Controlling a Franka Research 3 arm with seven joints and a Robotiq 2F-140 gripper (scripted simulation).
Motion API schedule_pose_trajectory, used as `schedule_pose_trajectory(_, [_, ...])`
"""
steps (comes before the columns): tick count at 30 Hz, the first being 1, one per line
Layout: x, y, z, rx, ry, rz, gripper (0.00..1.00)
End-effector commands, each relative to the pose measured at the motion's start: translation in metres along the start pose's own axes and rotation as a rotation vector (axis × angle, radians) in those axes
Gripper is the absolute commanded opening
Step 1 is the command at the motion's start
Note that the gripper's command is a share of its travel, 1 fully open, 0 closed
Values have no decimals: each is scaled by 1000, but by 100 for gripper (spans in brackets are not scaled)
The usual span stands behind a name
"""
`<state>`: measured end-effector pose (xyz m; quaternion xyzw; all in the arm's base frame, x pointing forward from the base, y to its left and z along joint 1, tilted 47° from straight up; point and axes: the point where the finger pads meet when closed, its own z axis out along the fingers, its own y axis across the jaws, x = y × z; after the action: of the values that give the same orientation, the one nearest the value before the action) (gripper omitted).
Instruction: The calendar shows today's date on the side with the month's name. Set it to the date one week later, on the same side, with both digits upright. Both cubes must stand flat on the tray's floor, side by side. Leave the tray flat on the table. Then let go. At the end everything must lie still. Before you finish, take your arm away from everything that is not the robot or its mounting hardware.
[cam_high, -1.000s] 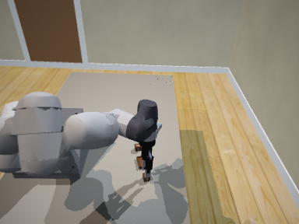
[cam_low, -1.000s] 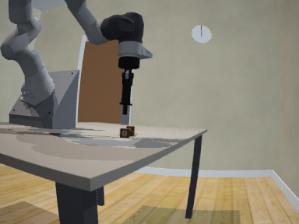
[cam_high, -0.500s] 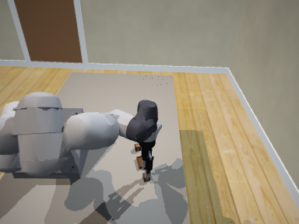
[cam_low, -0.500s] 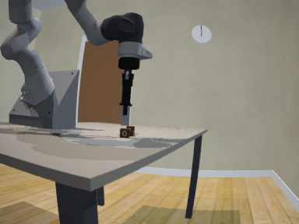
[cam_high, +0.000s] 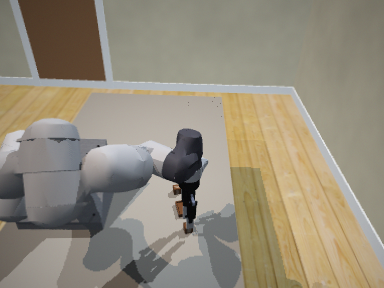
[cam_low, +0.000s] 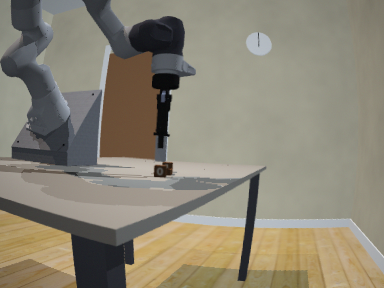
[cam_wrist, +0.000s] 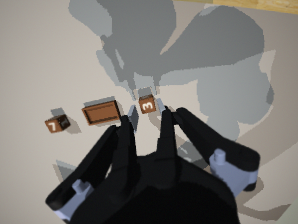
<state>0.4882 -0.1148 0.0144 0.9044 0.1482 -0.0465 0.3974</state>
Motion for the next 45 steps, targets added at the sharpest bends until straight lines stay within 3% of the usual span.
schedule_pose_trajectory(1, [0, 0, 1, 1, 0, 7, 29])
schedule_pose_trajectory(19, [0, 0, 2, 1, 0, 7, 29])
schedule_pose_trajectory(45, [0, 0, 31, 1, 0, 7, 29])
